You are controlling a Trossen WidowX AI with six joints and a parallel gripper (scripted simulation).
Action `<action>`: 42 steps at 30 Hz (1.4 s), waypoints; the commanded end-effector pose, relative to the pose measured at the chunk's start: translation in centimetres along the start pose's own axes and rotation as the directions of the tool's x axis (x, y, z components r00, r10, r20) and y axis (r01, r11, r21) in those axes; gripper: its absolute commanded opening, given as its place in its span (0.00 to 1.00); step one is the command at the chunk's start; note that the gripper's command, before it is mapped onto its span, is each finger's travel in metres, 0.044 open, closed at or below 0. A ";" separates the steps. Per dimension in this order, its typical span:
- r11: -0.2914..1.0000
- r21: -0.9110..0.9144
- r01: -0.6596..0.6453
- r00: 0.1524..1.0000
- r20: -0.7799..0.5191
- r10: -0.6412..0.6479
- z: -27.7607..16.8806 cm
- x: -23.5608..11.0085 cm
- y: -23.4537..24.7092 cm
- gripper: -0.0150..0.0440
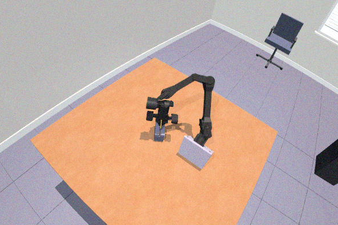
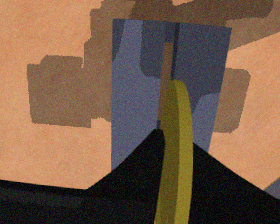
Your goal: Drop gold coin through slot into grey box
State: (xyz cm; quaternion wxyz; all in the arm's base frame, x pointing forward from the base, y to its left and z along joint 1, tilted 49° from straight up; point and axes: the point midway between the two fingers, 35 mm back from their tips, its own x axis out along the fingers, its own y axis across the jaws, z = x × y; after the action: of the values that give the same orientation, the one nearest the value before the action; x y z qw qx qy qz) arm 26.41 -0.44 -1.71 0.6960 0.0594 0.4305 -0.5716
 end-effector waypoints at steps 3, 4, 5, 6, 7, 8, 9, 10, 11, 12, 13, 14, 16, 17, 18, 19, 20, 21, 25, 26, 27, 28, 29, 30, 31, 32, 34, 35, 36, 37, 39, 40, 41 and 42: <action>1.000 -0.014 0.001 1.000 0.002 -0.001 0.0 0.4 -0.1 0.25; 1.000 -0.016 0.001 1.000 0.002 -0.001 -0.1 0.4 -0.2 0.25; 1.000 -0.018 0.001 1.000 0.002 -0.001 -0.1 0.5 -0.2 0.25; 1.000 -0.019 0.001 1.000 0.002 -0.001 -0.1 0.5 -0.2 0.25; 1.000 -0.020 0.001 1.000 0.002 -0.001 0.0 0.5 -0.3 0.25; 1.000 -0.020 0.001 1.000 0.002 -0.001 0.0 0.6 -0.3 0.25; 1.000 -0.020 0.001 1.000 0.002 -0.001 0.0 0.6 -0.3 0.25; 1.000 -0.020 0.001 1.000 0.002 -0.001 0.0 0.7 -0.3 0.25; 1.000 -0.020 0.001 1.000 0.002 -0.001 0.0 0.7 -0.3 0.25; 1.000 -0.019 0.001 1.000 0.002 -0.001 0.0 0.8 -0.3 0.25; 1.000 -0.019 0.001 1.000 0.002 -0.001 0.0 0.8 -0.3 0.25; 1.000 -0.019 0.001 1.000 0.002 -0.001 0.0 0.9 -0.3 0.25; 1.000 -0.018 0.001 1.000 0.002 -0.001 0.0 0.9 -0.3 0.25; 1.000 -0.017 0.001 1.000 0.002 -0.001 0.0 1.0 -0.3 0.25; 1.000 -0.017 0.001 1.000 0.002 -0.001 0.0 1.0 -0.2 0.25; 1.000 -0.017 0.001 1.000 0.002 -0.001 0.0 1.1 -0.2 0.25; 1.000 -0.017 0.001 1.000 0.002 -0.001 0.0 1.1 -0.2 0.25; 1.000 -0.016 0.001 1.000 0.002 -0.001 0.0 1.2 -0.2 0.25; 1.000 -0.016 0.001 1.000 0.002 -0.001 0.0 1.3 -0.2 0.25; 1.000 -0.016 0.001 1.000 0.002 -0.001 0.0 1.4 -0.1 0.25; 1.000 -0.016 0.001 1.000 0.002 -0.001 0.0 1.4 -0.1 0.25; 1.000 -0.016 0.001 1.000 0.002 -0.001 0.0 1.5 -0.1 0.25; 1.000 -0.016 0.001 1.000 0.002 -0.001 0.0 1.5 -0.1 0.25; 1.000 -0.016 0.001 1.000 0.002 -0.001 0.0 1.6 -0.1 0.25; 1.000 -0.016 0.001 1.000 0.002 -0.001 0.0 1.6 -0.2 0.25; 1.000 -0.016 0.001 1.000 0.002 -0.001 0.0 1.7 -0.2 0.25; 1.000 -0.016 0.001 1.000 0.002 -0.001 0.0 1.8 -0.2 0.25; 1.000 -0.016 0.001 1.000 0.002 -0.001 0.0 1.8 -0.2 0.25; 1.000 -0.007 -0.001 1.000 -0.002 0.001 0.0 1.6 -0.1 0.30; 1.000 -0.007 -0.001 1.000 -0.002 0.001 0.0 1.6 -0.1 0.34; 1.000 -0.007 -0.001 1.000 -0.002 0.001 0.0 1.6 -0.1 0.43; 1.000 -0.007 -0.001 1.000 -0.002 0.001 0.0 1.6 -0.1 0.48; 1.000 -0.007 -0.001 1.000 -0.002 0.001 0.0 1.6 -0.1 0.52; 1.000 -0.007 -0.001 1.000 -0.002 0.001 0.0 1.6 -0.1 0.53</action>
State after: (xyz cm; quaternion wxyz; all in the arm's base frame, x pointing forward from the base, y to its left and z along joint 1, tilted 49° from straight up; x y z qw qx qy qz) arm 26.29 -1.65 -2.76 0.6962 0.0572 0.4333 -0.5694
